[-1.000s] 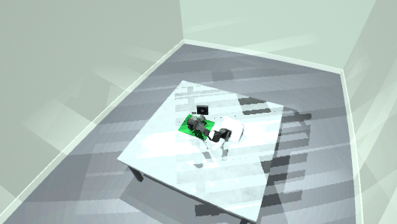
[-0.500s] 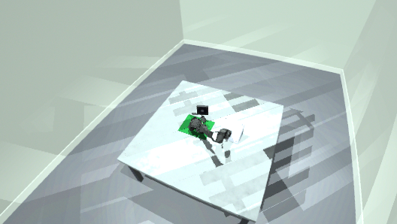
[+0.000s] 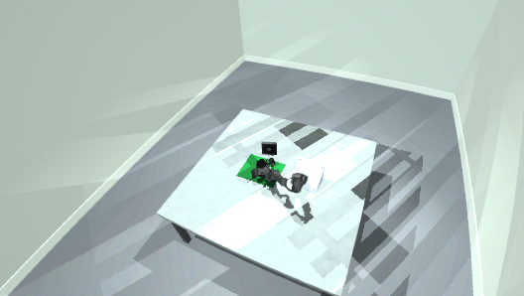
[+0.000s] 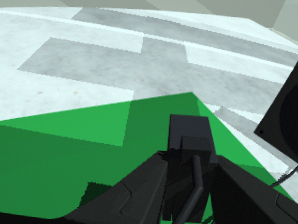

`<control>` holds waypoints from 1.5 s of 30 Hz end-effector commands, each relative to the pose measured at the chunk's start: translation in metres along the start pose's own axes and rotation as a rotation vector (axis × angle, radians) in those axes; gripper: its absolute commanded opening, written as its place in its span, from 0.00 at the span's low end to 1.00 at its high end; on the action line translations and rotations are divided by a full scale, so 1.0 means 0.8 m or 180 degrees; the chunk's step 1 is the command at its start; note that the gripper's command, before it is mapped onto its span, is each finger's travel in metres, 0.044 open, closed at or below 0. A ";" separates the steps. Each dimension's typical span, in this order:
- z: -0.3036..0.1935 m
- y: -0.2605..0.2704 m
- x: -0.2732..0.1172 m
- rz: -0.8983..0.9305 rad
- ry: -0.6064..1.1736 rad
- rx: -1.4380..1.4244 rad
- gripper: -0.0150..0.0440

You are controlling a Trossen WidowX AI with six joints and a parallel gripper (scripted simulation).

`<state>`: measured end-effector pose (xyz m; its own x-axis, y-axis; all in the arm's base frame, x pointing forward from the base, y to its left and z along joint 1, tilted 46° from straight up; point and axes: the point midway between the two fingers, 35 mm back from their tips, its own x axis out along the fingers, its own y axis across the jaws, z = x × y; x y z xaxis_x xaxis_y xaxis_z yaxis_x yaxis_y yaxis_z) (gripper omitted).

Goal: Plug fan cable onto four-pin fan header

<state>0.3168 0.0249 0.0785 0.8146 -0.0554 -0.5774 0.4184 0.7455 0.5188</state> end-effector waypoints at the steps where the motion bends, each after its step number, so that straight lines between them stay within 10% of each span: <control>1: 0.001 -0.001 -0.007 0.0056 -0.0136 0.0103 0.25; 45: 0.009 -0.006 -0.030 0.0274 -0.0507 0.0445 0.25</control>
<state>0.2980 0.0170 0.0935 0.8963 -0.1072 -0.4303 0.3900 0.6523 0.6499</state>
